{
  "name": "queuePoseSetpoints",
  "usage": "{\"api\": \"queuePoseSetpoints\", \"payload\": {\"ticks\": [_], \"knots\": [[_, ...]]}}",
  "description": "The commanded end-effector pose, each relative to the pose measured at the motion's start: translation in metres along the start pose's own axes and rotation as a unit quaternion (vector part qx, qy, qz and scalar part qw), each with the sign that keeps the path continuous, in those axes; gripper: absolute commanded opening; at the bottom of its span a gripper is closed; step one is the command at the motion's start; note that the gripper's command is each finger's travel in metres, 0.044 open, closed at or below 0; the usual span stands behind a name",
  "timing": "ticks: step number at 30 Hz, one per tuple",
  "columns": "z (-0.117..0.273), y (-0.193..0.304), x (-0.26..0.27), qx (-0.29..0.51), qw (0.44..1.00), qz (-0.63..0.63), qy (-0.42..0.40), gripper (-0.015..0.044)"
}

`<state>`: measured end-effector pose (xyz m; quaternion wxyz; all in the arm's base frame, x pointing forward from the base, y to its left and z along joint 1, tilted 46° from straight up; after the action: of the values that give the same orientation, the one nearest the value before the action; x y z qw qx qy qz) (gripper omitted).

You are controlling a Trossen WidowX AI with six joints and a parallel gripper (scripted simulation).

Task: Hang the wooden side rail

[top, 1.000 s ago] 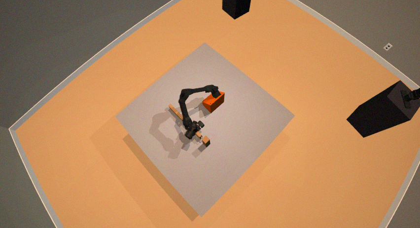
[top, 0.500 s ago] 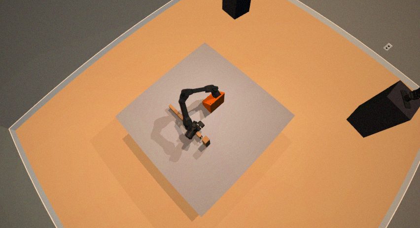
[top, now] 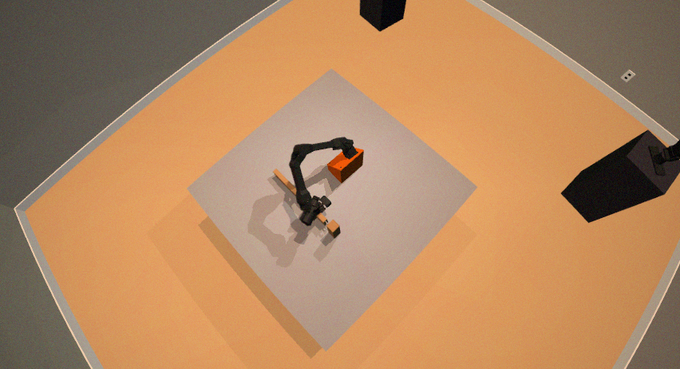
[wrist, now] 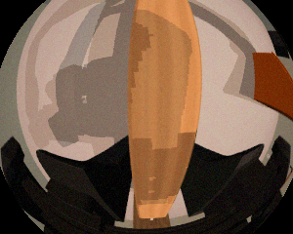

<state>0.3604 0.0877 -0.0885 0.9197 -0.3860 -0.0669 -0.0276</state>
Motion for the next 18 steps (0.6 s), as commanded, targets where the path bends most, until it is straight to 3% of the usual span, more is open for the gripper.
{"api": "queuePoseSetpoints", "payload": {"ticks": [1,18], "knots": [[0.004,0.0039,-0.0012,0.003,1.0,0.002,-0.004,0.0],[0.0038,0.0056,-0.0007,0.003,1.0,0.002,-0.004,0.0]]}}
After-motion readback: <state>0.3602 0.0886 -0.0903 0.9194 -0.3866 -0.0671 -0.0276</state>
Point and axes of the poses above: the point midway between the two fingers, 35 mm back from their tips, its own z axis back along the fingers, its own x axis across the jaws, y = z × x, the point moved 5 cm from there along z, back along the fingers, and after that the axes turned 12 degrees about -z, right-handed, at the moved point
